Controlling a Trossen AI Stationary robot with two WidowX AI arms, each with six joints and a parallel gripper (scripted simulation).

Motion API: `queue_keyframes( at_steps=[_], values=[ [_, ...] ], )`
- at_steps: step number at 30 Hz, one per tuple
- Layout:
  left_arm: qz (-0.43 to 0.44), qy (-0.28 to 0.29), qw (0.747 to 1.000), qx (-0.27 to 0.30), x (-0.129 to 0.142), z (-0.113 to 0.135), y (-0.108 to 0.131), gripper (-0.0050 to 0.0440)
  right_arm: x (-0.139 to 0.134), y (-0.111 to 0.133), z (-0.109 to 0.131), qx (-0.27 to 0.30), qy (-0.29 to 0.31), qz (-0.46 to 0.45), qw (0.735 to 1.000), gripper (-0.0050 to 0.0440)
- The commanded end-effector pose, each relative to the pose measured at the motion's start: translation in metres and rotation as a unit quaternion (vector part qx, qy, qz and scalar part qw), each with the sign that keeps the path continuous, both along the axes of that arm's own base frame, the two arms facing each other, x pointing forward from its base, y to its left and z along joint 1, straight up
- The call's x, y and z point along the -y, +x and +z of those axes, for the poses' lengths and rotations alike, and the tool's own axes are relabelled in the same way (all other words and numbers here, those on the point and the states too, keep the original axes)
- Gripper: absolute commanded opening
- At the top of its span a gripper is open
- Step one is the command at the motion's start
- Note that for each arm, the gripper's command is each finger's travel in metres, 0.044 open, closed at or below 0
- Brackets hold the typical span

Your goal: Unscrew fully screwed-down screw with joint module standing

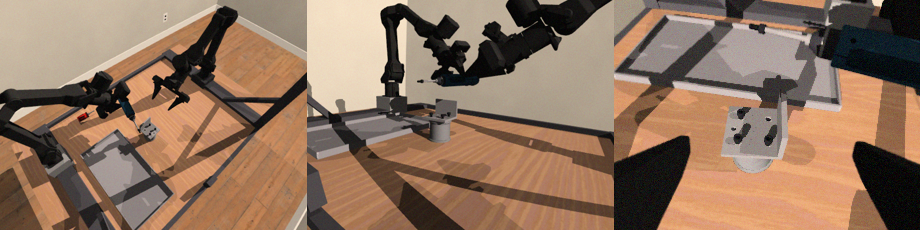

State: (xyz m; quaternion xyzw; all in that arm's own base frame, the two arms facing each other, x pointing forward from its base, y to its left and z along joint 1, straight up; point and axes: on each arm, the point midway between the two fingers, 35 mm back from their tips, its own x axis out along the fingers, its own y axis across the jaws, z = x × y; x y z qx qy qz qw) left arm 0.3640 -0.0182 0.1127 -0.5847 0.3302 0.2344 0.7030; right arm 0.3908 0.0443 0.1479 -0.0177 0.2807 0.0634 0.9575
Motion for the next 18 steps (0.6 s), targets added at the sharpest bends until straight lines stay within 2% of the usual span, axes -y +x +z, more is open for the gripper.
queue_keyframes(
  at_steps=[1, 4, 9, 17, 18],
  values=[
    [0.069, -0.048, 0.996, -0.017, -0.011, 0.008, 0.002, 0.0162, -0.002, 0.000, 0.020, 0.016, 0.001, 0.006, 1.000, 0.0440],
    [0.109, -0.072, 0.991, -0.041, -0.016, 0.000, -0.003, 0.0162, -0.002, -0.002, 0.022, 0.013, 0.000, 0.006, 1.000, 0.0440],
    [0.222, -0.130, 0.961, -0.101, -0.031, -0.020, -0.020, 0.0162, -0.002, -0.007, 0.024, 0.006, -0.001, 0.007, 1.000, 0.0440],
    [0.384, -0.196, 0.885, -0.173, -0.049, -0.043, -0.048, 0.0162, -0.002, -0.011, 0.026, 0.001, -0.002, 0.008, 1.000, 0.0440],
    [0.384, -0.196, 0.885, -0.173, -0.049, -0.043, -0.048, 0.0162, -0.002, -0.011, 0.026, 0.001, -0.002, 0.008, 1.000, 0.0440]
  ],
)
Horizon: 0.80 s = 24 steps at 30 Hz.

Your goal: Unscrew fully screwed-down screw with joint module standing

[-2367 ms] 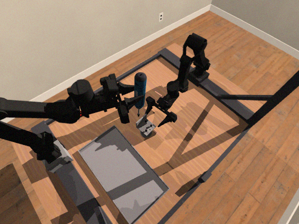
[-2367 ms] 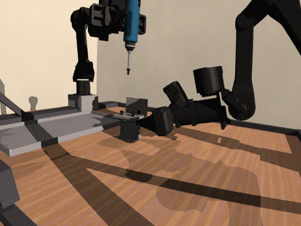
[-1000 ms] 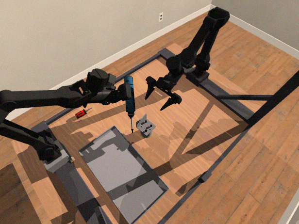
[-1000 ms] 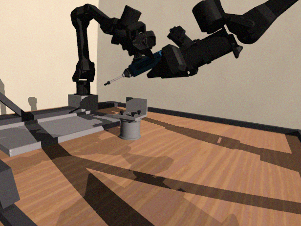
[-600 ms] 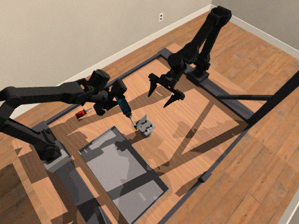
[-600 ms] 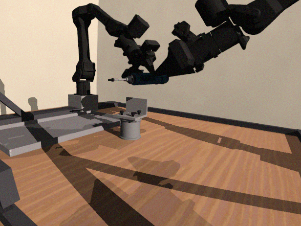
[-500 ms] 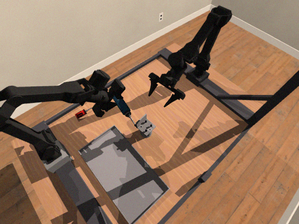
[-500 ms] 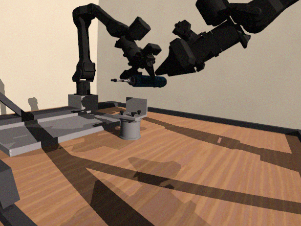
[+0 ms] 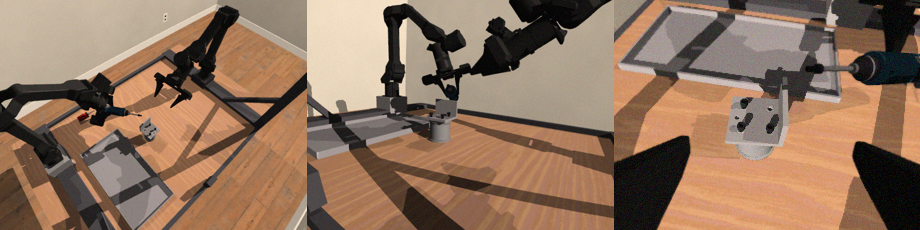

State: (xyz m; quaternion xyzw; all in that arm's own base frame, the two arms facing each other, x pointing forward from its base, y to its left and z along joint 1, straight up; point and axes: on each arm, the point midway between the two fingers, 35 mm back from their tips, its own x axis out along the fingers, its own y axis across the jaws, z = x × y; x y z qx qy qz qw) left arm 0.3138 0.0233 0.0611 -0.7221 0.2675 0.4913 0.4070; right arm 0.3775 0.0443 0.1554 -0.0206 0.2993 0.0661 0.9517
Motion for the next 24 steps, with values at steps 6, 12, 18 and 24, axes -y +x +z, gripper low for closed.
queue_keyframes(
  at_steps=[6, 12, 18, 24],
  values=[
    [0.195, -0.054, 0.976, -0.075, -0.019, -0.010, -0.025, 0.0162, -0.002, 0.004, 0.015, 0.016, 0.001, 0.005, 1.000, 0.0440],
    [0.323, -0.060, 0.933, -0.147, -0.034, -0.033, -0.061, 0.0162, -0.002, 0.004, 0.015, 0.016, 0.001, 0.005, 1.000, 0.0440],
    [0.396, -0.069, 0.900, -0.169, -0.039, -0.032, -0.070, 0.0162, -0.002, 0.004, 0.015, 0.016, 0.001, 0.005, 1.000, 0.0440],
    [0.449, -0.074, 0.870, -0.192, -0.041, -0.033, -0.081, 0.0162, -0.001, 0.002, 0.010, 0.010, 0.001, 0.002, 1.000, 0.0440]
  ],
)
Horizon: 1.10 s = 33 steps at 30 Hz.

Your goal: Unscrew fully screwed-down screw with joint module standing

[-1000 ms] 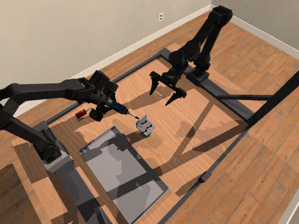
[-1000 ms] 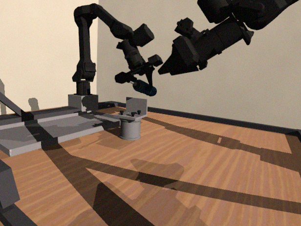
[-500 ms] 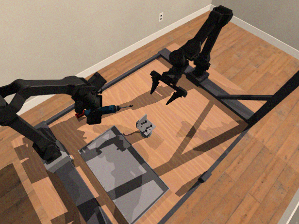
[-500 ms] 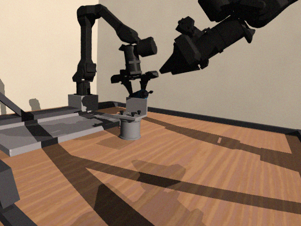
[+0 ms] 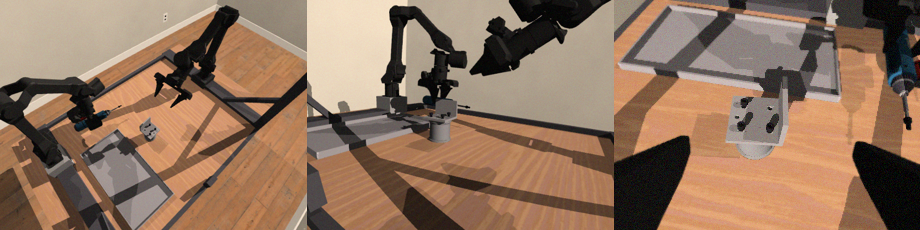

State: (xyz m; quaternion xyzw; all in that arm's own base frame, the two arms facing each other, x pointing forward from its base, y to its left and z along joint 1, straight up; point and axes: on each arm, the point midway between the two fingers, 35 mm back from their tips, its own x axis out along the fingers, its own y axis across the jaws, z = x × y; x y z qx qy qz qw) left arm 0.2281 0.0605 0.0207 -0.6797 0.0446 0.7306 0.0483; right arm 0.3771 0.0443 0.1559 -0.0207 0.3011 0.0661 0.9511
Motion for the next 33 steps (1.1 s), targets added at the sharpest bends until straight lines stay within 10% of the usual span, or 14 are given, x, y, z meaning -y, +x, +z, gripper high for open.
queue_keyframes(
  at_steps=[1, 33],
  values=[
    [0.029, 0.003, 1.000, 0.009, -0.004, 0.009, 0.005, 0.0162, -0.001, 0.002, 0.009, 0.012, 0.001, 0.002, 1.000, 0.0440],
    [0.025, 0.002, 1.000, 0.006, -0.002, -0.039, 0.007, 0.0162, -0.001, 0.002, 0.009, 0.012, 0.001, 0.002, 1.000, 0.0440]
  ],
)
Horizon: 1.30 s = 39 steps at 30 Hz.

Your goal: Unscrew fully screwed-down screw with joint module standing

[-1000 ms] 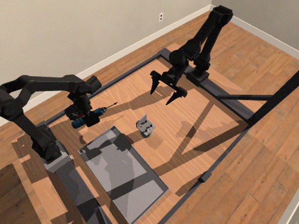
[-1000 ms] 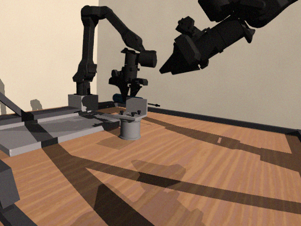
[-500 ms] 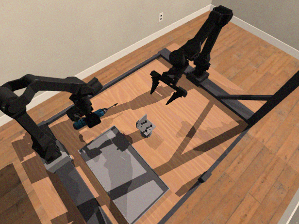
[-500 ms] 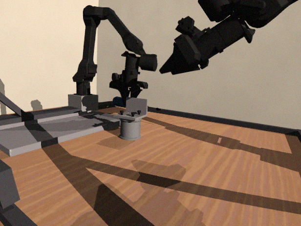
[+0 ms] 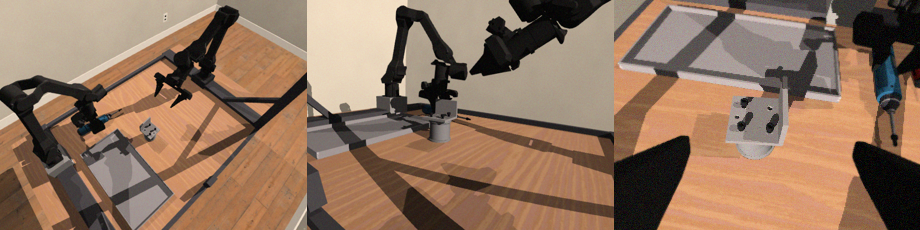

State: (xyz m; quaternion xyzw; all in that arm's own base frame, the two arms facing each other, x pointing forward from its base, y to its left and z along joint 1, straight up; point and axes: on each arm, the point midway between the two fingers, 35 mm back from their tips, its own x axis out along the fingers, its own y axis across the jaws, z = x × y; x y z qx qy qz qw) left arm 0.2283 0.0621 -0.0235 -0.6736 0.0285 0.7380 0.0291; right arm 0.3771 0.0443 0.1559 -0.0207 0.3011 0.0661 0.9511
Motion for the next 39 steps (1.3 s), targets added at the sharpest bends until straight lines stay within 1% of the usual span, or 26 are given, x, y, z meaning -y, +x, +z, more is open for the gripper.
queue_keyframes(
  at_steps=[1, 5, 8, 9, 12, 13, 14, 15, 20, 23, 25, 26, 27, 29, 31, 33, 39],
  values=[
    [0.000, 0.003, 1.000, 0.015, -0.001, 0.005, 0.007, 0.0162, -0.001, 0.002, 0.009, 0.012, 0.001, 0.002, 1.000, 0.0440],
    [0.000, 0.003, 1.000, 0.015, -0.001, 0.005, 0.007, 0.0162, -0.001, 0.002, 0.009, 0.012, 0.001, 0.002, 1.000, 0.0440],
    [0.000, 0.003, 1.000, 0.014, -0.001, 0.005, 0.007, 0.0234, -0.001, 0.002, 0.009, 0.012, 0.001, 0.002, 1.000, 0.0440],
    [0.000, 0.003, 1.000, 0.014, -0.001, 0.005, 0.007, 0.0245, -0.001, 0.002, 0.009, 0.012, 0.001, 0.002, 1.000, 0.0440],
    [0.000, 0.003, 1.000, 0.014, -0.001, 0.005, 0.007, 0.0245, -0.001, 0.002, 0.009, 0.012, 0.001, 0.002, 1.000, 0.0440],
    [0.000, 0.003, 1.000, 0.014, -0.001, 0.005, 0.007, 0.0269, -0.001, 0.002, 0.009, 0.012, 0.001, 0.002, 1.000, 0.0440],
    [0.000, 0.005, 1.000, 0.023, -0.002, 0.010, 0.011, 0.0293, -0.001, 0.002, 0.009, 0.012, 0.001, 0.002, 1.000, 0.0440],
    [0.000, 0.005, 1.000, 0.023, -0.002, 0.012, 0.011, 0.0305, -0.001, 0.002, 0.009, 0.012, 0.001, 0.002, 1.000, 0.0440],
    [0.000, 0.005, 1.000, 0.023, -0.002, 0.024, 0.011, 0.0305, -0.001, 0.002, 0.009, 0.012, 0.001, 0.002, 1.000, 0.0440],
    [0.000, 0.003, 1.000, 0.024, -0.001, 0.031, 0.012, 0.0377, -0.001, 0.002, 0.009, 0.012, 0.001, 0.002, 1.000, 0.0440],
    [0.000, 0.004, 1.000, 0.024, -0.001, 0.044, 0.012, 0.0425, -0.001, 0.002, 0.009, 0.012, 0.001, 0.002, 1.000, 0.0440],
    [0.000, 0.004, 1.000, 0.024, -0.001, 0.051, 0.012, 0.0440, -0.001, 0.002, 0.009, 0.012, 0.001, 0.002, 1.000, 0.0440],
    [0.000, 0.004, 1.000, 0.024, -0.001, 0.058, 0.013, 0.0440, -0.001, 0.002, 0.009, 0.012, 0.001, 0.002, 1.000, 0.0440],
    [0.000, 0.004, 1.000, 0.024, -0.001, 0.058, 0.013, 0.0440, -0.001, 0.002, 0.009, 0.012, 0.001, 0.002, 1.000, 0.0440],
    [0.000, 0.004, 1.000, 0.024, -0.001, 0.070, 0.013, 0.0440, -0.001, 0.002, 0.009, 0.012, 0.001, 0.002, 1.000, 0.0440],
    [0.000, 0.004, 1.000, 0.024, -0.001, 0.076, 0.014, 0.0440, -0.001, 0.002, 0.009, 0.012, 0.001, 0.002, 1.000, 0.0440],
    [0.000, 0.003, 1.000, 0.019, -0.001, 0.075, 0.013, 0.0440, -0.001, 0.002, 0.009, 0.012, 0.001, 0.002, 1.000, 0.0440]
  ],
)
